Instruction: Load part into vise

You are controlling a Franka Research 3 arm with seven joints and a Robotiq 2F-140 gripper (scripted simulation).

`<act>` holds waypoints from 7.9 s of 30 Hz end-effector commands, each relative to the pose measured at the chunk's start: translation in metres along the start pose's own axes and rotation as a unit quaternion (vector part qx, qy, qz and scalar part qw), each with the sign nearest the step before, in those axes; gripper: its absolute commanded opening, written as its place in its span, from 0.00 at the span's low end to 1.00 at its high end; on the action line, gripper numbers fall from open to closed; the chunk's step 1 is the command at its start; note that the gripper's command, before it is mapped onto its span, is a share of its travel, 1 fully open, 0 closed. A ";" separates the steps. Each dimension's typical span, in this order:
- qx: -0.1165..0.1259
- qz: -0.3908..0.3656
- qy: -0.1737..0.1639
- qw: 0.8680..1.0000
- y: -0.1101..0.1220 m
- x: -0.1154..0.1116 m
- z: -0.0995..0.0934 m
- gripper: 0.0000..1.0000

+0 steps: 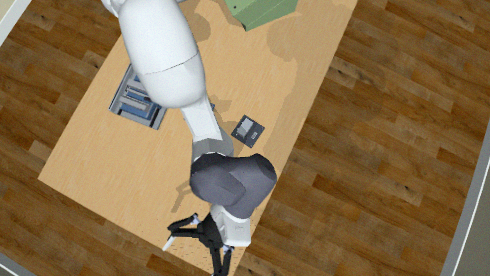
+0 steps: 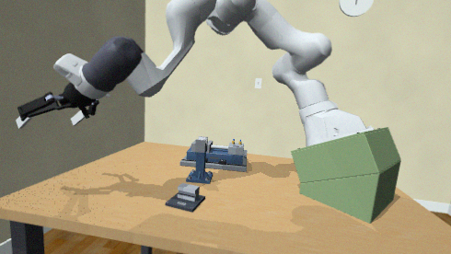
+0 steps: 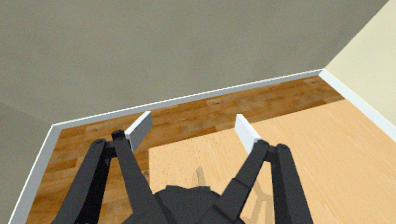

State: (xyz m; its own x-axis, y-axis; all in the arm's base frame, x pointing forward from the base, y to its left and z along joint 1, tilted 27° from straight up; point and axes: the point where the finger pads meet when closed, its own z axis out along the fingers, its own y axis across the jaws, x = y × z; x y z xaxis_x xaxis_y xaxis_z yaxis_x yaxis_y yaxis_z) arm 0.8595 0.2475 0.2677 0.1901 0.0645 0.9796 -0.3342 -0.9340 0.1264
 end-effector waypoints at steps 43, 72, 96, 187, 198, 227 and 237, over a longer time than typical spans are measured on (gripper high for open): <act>-0.195 0.461 -0.266 0.824 0.091 -0.120 -0.238 1.00; -0.332 0.575 -0.335 0.669 0.148 -0.190 -0.388 1.00; -0.332 0.575 -0.335 0.669 0.148 -0.190 -0.388 0.51; -0.332 0.575 -0.335 0.669 0.152 -0.254 -0.345 0.51; -0.332 0.575 -0.335 0.669 0.154 -0.275 -0.331 0.51; -0.332 0.575 -0.335 0.669 0.157 -0.324 -0.299 0.51; -0.332 0.575 -0.335 0.669 0.158 -0.339 -0.289 0.51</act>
State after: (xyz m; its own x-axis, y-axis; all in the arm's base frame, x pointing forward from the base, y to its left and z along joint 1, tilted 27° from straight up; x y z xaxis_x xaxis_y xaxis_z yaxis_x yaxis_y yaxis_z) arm 0.4711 0.1778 0.0041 -0.2289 -0.9412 0.2484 -0.9165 0.1225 -0.3807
